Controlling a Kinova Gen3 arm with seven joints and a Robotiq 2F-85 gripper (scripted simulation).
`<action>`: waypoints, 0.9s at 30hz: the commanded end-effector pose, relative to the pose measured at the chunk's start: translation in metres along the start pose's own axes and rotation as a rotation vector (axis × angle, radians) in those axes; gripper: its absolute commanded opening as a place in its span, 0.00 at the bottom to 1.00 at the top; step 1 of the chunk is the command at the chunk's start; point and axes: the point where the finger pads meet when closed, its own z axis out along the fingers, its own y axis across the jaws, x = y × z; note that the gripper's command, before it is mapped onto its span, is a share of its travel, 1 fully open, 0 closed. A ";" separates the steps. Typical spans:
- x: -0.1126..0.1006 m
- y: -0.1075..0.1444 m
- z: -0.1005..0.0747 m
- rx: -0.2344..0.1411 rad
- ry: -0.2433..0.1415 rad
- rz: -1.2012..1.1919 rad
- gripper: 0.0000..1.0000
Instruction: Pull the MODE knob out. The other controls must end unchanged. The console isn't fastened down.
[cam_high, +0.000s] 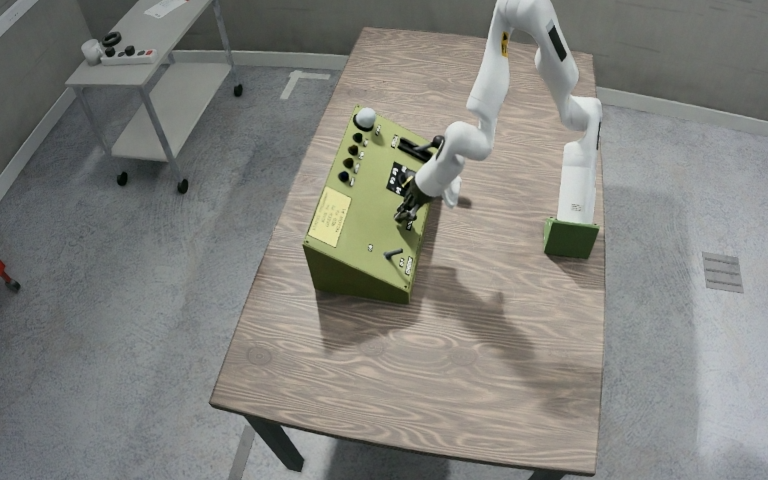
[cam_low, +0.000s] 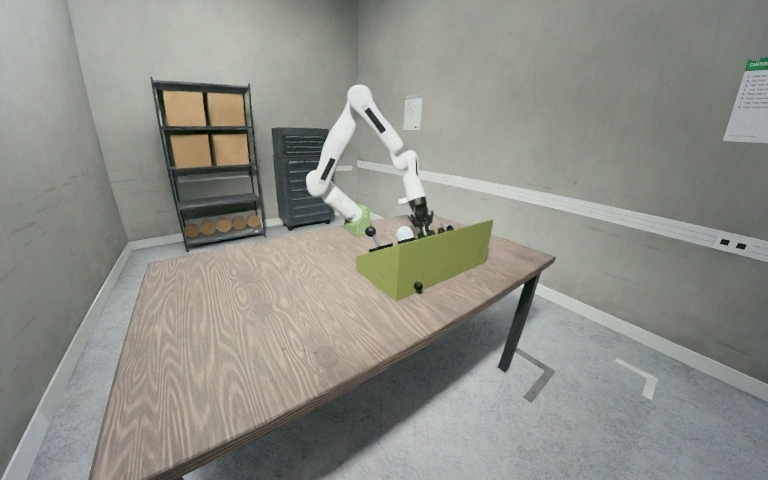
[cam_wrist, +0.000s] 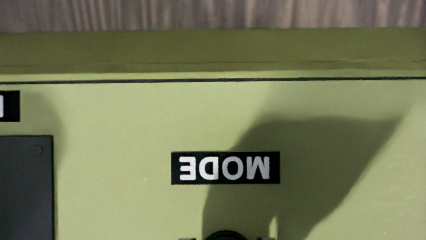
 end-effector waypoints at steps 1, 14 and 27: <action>-0.001 0.000 0.000 -0.001 -0.001 0.000 0.10; -0.001 0.000 -0.001 -0.001 -0.001 0.000 0.10; -0.001 0.000 -0.003 -0.001 -0.001 0.000 0.10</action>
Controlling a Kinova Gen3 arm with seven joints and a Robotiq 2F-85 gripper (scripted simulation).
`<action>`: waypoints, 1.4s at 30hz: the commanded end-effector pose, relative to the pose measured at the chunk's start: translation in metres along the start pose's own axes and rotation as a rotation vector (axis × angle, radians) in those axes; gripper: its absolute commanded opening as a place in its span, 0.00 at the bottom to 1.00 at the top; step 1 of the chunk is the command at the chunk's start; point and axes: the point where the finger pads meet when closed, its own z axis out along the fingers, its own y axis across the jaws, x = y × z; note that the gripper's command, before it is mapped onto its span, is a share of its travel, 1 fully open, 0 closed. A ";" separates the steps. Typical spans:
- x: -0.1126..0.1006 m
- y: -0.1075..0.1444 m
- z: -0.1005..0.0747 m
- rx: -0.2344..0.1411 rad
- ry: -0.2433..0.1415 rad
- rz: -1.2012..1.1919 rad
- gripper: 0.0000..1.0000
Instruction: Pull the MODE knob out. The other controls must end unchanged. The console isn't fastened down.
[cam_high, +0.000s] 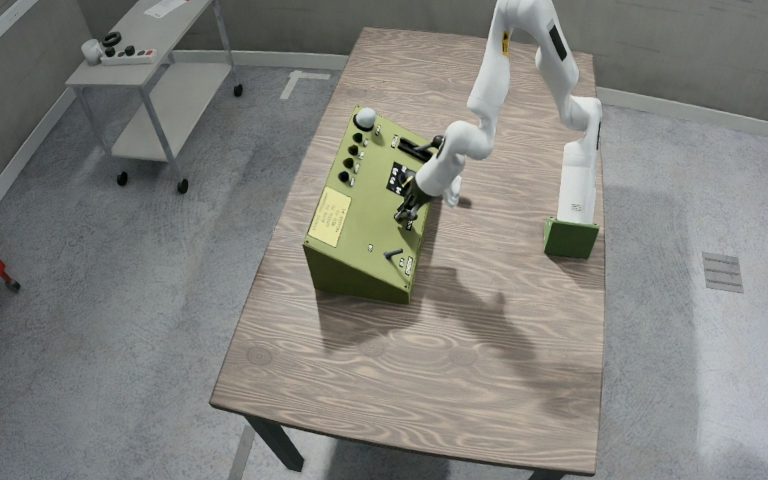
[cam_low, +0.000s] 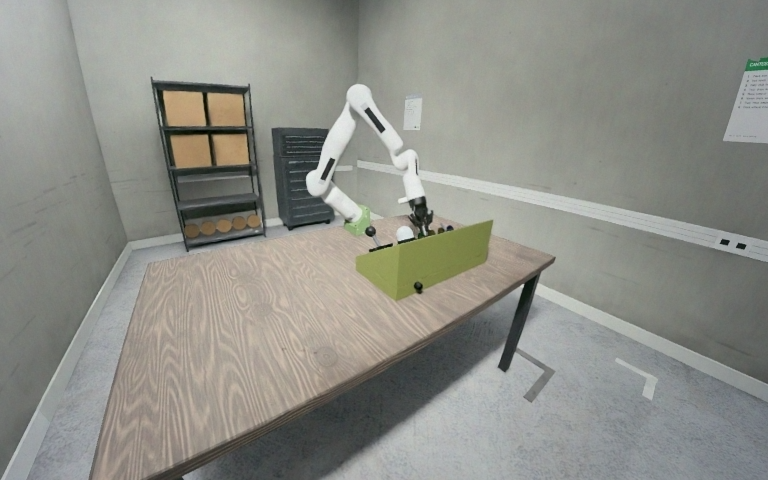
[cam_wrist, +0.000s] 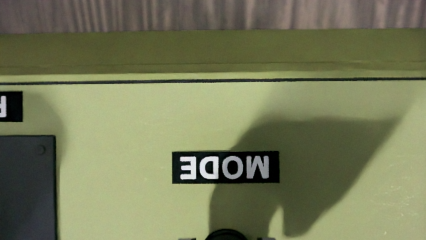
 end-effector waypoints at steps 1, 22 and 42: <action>-0.001 0.000 -0.001 -0.001 -0.001 0.000 0.10; -0.001 0.000 -0.007 -0.001 -0.001 0.000 0.10; -0.001 0.000 -0.011 -0.001 -0.001 0.000 0.10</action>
